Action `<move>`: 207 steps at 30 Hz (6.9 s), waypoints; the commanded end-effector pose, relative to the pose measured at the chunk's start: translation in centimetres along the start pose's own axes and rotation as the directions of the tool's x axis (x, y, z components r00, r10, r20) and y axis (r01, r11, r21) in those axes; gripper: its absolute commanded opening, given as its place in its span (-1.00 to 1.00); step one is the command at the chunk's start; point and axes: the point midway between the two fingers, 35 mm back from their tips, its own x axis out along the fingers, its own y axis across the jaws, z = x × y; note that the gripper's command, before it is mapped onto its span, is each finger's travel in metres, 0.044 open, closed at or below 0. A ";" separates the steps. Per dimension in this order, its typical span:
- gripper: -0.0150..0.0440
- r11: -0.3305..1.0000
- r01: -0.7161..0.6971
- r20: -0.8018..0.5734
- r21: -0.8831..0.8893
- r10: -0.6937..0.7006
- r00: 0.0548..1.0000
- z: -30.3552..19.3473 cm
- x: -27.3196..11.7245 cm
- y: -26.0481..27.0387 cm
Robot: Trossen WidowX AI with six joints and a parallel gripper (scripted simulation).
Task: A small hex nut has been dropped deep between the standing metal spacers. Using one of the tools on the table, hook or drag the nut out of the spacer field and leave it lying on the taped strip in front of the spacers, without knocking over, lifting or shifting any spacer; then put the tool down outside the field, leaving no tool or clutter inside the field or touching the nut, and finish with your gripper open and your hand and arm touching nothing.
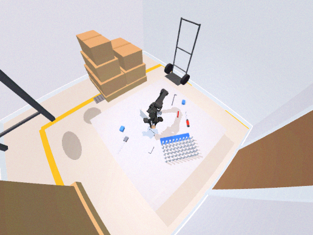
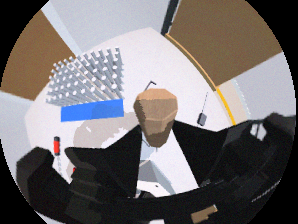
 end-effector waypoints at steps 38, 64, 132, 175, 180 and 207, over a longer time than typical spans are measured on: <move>-0.49 0.140 0.036 0.023 -0.989 -0.093 0.995 -1.9 -1.9 12.5; -0.49 -0.683 -0.026 0.067 -0.730 -0.110 0.992 -5.4 -2.9 19.0; -0.49 -0.996 -0.087 0.120 0.017 -0.084 0.989 -16.6 9.7 26.7; -0.49 -0.996 -0.086 0.122 0.020 -0.083 0.989 -14.4 10.8 26.8; -0.49 -0.996 -0.085 0.122 0.020 -0.082 0.989 -14.1 11.0 26.8; -0.49 -0.996 -0.085 0.124 0.021 -0.082 0.989 -12.6 11.7 26.9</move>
